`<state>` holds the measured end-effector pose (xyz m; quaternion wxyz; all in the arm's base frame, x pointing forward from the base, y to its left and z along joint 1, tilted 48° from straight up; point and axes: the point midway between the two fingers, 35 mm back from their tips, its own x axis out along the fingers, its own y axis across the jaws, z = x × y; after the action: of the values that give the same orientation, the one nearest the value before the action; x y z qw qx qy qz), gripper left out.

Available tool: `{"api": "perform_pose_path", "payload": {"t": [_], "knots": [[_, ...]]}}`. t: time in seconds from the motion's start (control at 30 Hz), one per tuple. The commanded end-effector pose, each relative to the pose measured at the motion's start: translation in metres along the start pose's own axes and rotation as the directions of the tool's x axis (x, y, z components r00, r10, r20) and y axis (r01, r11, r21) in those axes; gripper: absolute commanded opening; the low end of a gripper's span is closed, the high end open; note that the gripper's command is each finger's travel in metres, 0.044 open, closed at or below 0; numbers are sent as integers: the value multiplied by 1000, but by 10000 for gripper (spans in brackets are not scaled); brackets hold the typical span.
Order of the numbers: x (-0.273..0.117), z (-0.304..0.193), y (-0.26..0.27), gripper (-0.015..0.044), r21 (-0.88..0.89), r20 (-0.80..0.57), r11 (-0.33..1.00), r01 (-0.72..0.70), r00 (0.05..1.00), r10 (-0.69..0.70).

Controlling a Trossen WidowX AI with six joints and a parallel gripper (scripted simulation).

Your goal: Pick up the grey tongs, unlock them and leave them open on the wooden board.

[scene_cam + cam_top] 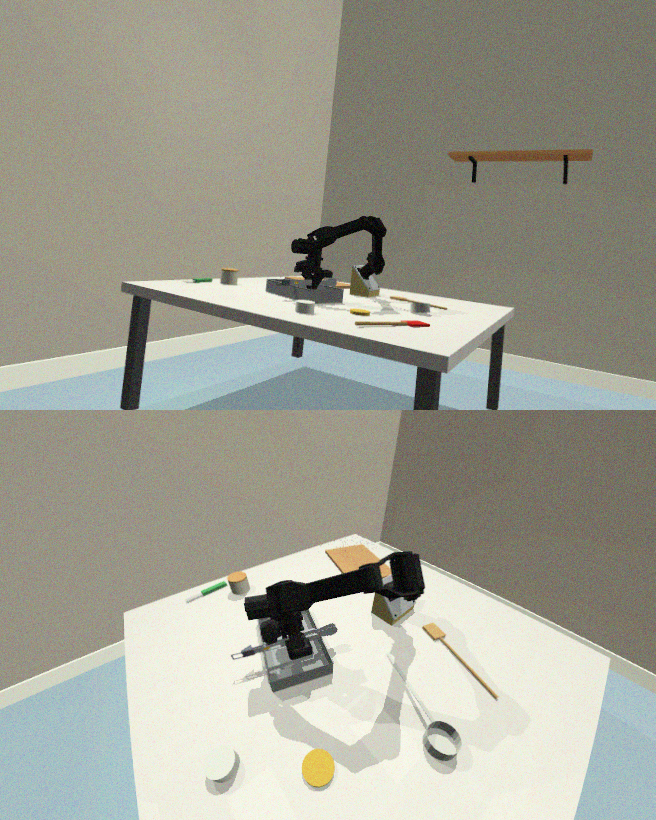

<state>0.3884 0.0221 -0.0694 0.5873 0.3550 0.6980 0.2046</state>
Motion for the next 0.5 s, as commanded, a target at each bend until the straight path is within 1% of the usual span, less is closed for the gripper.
{"api": "perform_pose_path", "payload": {"t": [0.0, 0.3, 0.47], "knots": [[0, 0, 0, 91, 0, 0, 1000, 0, 1000, 0], [0, 0, 0, 31, 0, 0, 1000, 0, 1000, 0], [0, 0, 0, -100, 0, 0, 1000, 0, 1000, 0]]}}
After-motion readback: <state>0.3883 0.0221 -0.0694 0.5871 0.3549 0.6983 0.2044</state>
